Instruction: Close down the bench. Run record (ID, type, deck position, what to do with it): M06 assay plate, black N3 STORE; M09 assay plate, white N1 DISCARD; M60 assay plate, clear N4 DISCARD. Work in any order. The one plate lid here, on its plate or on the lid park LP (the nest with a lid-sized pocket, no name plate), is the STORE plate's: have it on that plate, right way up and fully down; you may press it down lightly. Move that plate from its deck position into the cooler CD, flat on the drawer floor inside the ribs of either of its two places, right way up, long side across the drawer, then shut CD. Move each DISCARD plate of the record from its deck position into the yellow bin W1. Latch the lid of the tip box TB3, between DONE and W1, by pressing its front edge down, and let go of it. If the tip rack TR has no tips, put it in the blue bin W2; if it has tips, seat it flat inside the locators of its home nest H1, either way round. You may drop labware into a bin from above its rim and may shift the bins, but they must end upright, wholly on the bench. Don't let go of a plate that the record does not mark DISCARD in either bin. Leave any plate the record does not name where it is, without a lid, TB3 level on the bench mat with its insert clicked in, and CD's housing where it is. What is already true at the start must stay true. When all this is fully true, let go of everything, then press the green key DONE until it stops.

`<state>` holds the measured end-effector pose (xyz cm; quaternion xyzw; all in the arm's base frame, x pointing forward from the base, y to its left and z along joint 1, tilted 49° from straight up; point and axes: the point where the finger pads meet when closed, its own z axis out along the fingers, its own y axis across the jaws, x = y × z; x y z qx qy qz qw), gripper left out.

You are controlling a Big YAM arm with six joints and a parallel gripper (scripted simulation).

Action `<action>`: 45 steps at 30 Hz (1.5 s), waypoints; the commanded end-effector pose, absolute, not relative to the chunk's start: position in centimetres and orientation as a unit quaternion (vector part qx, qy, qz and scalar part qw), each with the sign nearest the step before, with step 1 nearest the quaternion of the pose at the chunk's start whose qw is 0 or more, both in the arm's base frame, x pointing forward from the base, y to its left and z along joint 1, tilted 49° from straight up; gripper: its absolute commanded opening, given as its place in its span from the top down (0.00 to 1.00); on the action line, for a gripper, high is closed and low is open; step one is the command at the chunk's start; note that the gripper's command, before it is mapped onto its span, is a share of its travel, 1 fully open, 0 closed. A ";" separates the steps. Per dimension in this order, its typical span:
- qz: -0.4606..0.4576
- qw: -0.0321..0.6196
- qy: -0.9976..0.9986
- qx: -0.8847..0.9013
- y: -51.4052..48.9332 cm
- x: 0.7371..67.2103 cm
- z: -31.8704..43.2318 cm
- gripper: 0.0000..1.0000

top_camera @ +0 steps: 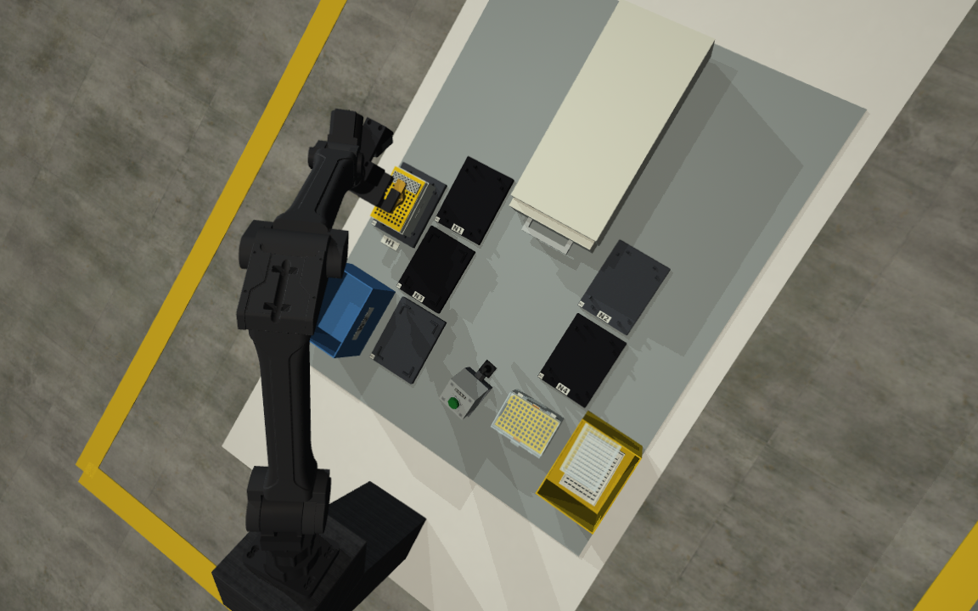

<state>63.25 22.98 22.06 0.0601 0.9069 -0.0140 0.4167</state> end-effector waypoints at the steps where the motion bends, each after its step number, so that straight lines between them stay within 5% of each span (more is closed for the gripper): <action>1: -0.007 0.421 0.905 0.062 23.6 62.0 23.7 0.00; 26: -0.008 0.425 0.903 0.062 23.6 61.5 25.0 0.00; 27: 0.002 0.429 0.899 0.088 22.4 61.0 25.4 1.00; 45: 0.030 0.429 0.891 0.148 18.2 57.6 21.8 1.00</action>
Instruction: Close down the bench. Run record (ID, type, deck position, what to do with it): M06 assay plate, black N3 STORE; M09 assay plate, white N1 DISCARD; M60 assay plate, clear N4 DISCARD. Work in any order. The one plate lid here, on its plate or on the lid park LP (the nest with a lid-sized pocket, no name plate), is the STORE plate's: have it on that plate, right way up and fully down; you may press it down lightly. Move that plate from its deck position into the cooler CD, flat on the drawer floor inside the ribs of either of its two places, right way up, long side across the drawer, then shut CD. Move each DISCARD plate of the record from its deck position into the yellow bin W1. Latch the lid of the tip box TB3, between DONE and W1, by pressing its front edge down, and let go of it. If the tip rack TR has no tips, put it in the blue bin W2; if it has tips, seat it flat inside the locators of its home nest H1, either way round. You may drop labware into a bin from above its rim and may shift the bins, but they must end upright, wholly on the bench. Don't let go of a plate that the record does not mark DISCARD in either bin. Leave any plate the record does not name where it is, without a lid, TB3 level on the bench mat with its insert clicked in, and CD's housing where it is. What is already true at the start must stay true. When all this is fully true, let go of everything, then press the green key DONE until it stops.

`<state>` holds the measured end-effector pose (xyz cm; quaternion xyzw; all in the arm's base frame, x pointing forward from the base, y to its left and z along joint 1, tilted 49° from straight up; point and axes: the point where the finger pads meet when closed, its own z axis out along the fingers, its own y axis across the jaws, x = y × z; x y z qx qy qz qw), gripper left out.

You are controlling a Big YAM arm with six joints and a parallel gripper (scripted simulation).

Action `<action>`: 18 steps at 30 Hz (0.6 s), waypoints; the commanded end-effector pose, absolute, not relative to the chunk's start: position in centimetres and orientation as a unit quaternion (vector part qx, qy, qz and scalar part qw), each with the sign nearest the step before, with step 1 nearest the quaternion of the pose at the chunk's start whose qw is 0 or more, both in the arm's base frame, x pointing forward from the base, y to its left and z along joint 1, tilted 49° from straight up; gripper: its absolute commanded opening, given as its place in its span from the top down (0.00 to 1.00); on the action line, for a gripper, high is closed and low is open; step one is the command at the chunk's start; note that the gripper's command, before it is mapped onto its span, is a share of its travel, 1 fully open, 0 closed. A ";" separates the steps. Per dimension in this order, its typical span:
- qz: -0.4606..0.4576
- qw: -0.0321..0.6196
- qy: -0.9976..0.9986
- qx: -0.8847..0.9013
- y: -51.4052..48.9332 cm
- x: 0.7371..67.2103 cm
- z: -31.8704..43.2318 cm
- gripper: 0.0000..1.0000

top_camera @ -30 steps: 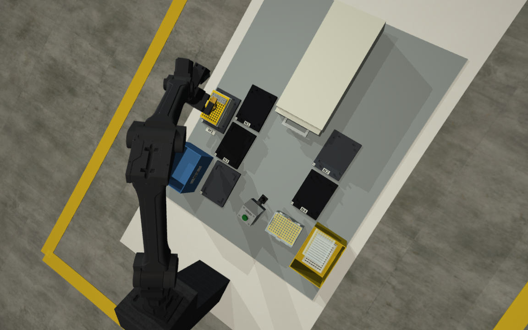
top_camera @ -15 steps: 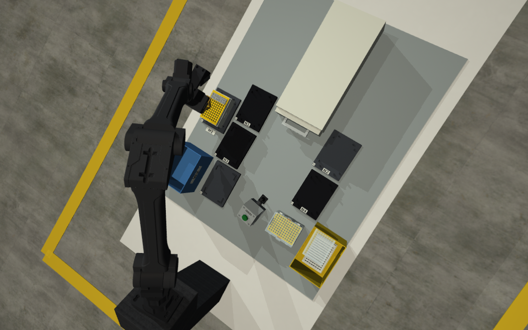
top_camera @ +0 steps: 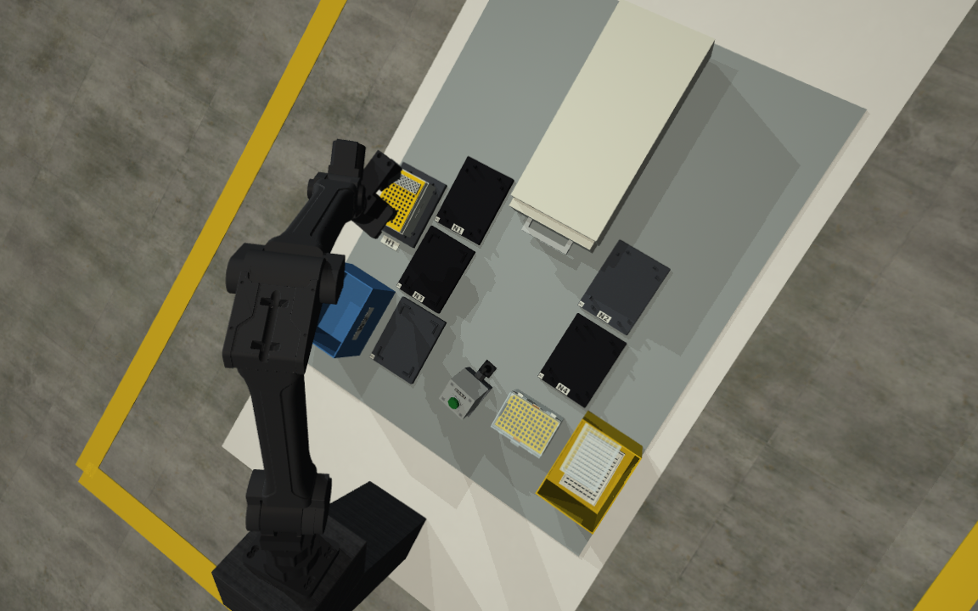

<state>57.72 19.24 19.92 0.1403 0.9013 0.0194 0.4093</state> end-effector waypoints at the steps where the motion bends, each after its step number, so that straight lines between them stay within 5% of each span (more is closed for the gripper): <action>1: 0.028 0.429 0.891 0.145 17.9 57.4 21.5 1.00; 18: 0.026 0.428 0.892 0.145 14.1 54.0 18.1 1.00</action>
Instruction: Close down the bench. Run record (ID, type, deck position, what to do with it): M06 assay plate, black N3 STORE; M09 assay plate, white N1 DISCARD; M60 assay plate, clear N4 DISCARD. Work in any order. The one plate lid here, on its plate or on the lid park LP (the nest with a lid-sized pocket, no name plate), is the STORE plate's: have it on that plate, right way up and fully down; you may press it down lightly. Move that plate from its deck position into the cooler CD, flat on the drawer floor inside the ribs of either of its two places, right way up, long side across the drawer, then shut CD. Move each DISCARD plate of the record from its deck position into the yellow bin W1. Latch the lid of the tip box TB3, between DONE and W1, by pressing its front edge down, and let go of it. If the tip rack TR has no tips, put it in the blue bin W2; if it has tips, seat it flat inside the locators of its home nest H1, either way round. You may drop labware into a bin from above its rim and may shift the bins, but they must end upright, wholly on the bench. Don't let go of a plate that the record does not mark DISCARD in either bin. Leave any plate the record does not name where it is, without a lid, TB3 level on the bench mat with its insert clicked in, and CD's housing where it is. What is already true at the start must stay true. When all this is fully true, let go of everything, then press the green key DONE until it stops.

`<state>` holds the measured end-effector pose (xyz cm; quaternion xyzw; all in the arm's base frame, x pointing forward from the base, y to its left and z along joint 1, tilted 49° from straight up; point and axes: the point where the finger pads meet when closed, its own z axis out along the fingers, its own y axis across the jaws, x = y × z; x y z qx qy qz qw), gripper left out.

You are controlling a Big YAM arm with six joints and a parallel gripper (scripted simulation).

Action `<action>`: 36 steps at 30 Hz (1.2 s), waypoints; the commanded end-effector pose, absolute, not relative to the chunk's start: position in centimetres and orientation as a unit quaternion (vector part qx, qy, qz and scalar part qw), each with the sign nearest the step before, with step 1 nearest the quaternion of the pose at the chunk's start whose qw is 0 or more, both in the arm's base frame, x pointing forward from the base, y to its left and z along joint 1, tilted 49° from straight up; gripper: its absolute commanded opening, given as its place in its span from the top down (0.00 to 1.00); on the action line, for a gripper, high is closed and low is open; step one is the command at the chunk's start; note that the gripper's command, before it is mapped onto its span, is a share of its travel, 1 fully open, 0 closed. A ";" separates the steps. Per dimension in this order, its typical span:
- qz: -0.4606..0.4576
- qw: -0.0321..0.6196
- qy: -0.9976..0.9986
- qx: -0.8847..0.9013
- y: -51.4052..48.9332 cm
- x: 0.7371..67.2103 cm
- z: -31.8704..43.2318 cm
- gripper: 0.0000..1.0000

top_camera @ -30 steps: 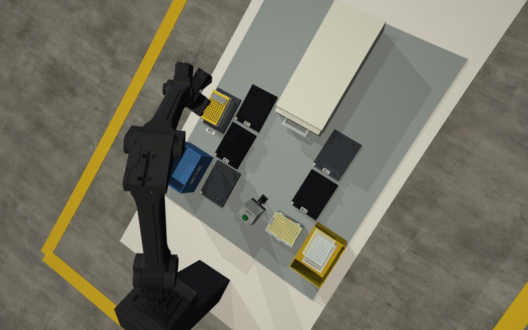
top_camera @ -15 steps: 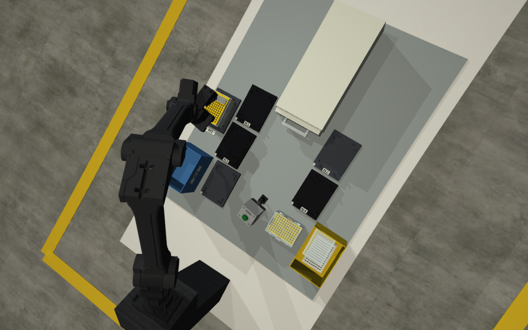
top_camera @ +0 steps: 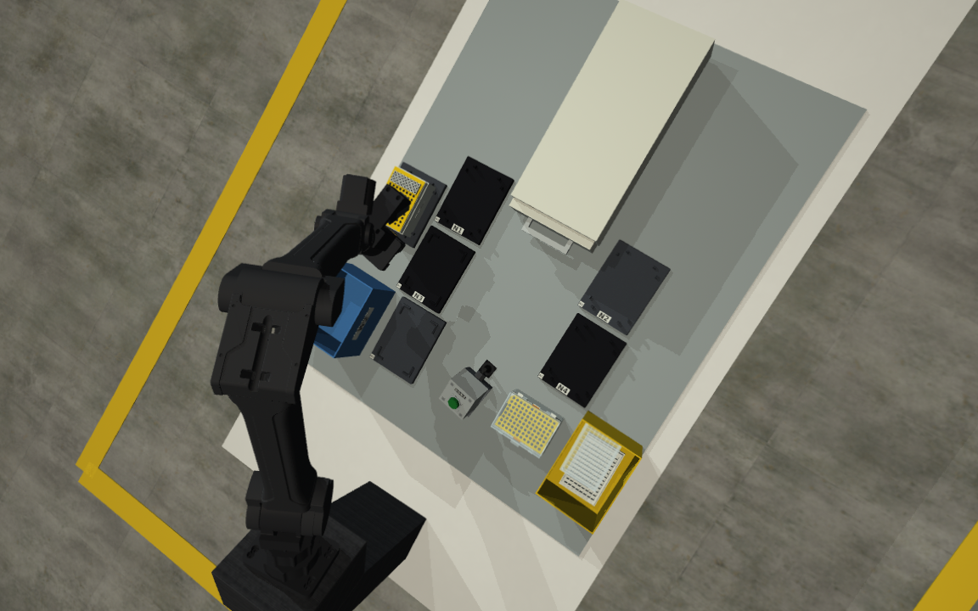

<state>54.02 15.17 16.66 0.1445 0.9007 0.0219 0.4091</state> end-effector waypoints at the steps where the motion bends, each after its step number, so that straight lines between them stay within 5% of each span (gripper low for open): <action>1: 0.026 0.428 0.892 0.145 13.9 53.8 17.9 1.00; 36: 0.020 0.420 0.896 0.143 6.0 46.6 10.3 1.00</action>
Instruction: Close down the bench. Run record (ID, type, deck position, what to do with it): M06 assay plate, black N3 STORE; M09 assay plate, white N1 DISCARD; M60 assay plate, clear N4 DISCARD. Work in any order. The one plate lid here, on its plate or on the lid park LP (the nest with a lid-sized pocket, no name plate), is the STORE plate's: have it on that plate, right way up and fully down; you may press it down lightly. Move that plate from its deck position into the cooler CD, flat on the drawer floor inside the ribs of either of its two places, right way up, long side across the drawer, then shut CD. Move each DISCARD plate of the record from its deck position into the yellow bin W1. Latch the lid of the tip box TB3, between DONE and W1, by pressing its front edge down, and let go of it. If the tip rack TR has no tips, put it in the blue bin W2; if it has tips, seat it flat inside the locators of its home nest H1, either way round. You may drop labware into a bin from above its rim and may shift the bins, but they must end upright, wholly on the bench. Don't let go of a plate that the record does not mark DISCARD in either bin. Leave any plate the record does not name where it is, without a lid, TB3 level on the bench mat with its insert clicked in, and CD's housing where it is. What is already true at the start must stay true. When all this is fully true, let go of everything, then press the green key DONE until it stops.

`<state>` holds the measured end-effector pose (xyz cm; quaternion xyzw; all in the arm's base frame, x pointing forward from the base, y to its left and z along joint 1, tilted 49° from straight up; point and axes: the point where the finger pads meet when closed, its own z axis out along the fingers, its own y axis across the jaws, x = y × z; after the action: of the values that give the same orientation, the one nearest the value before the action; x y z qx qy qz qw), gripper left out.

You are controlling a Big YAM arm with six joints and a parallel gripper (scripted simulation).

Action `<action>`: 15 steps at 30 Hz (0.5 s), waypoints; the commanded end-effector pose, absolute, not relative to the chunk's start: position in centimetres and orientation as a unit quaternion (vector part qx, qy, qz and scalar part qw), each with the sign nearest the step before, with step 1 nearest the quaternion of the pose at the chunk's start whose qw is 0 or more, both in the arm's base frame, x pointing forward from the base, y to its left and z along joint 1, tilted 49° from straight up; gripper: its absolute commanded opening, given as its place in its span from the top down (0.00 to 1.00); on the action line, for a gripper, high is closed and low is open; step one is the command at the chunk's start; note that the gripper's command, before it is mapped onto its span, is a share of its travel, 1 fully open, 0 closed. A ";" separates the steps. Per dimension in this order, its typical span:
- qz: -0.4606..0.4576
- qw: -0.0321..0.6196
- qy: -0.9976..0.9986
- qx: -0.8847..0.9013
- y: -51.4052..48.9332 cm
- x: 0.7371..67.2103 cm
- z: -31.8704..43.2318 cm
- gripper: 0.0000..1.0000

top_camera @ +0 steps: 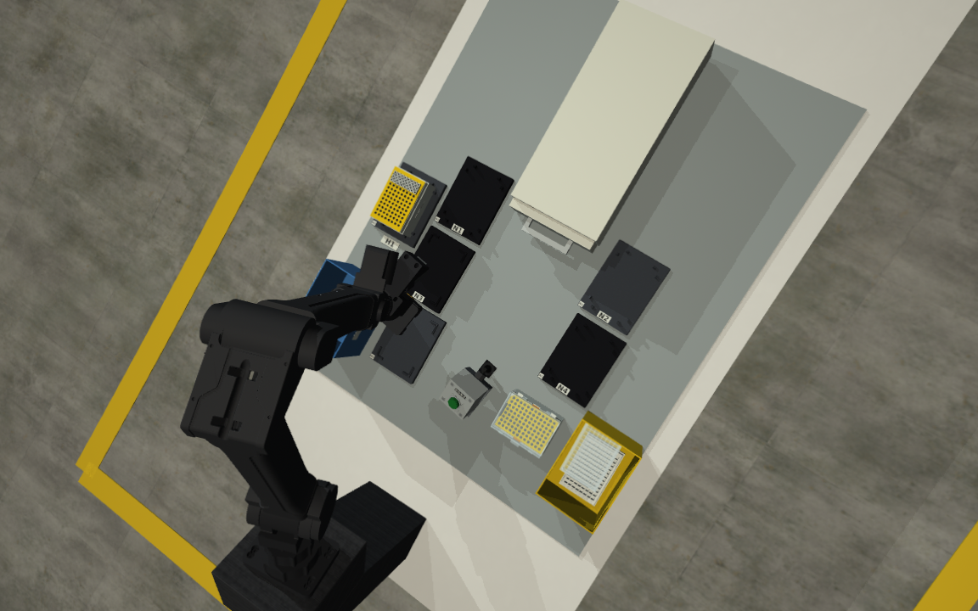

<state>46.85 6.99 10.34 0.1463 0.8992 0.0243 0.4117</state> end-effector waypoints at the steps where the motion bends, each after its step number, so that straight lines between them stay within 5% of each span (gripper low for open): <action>1: 0.019 0.417 0.897 0.142 5.7 46.4 9.8 1.00; 15: 0.021 0.424 0.894 0.143 2.7 43.6 8.0 1.00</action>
<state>43.99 3.71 7.45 0.1462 0.9001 0.0244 0.4098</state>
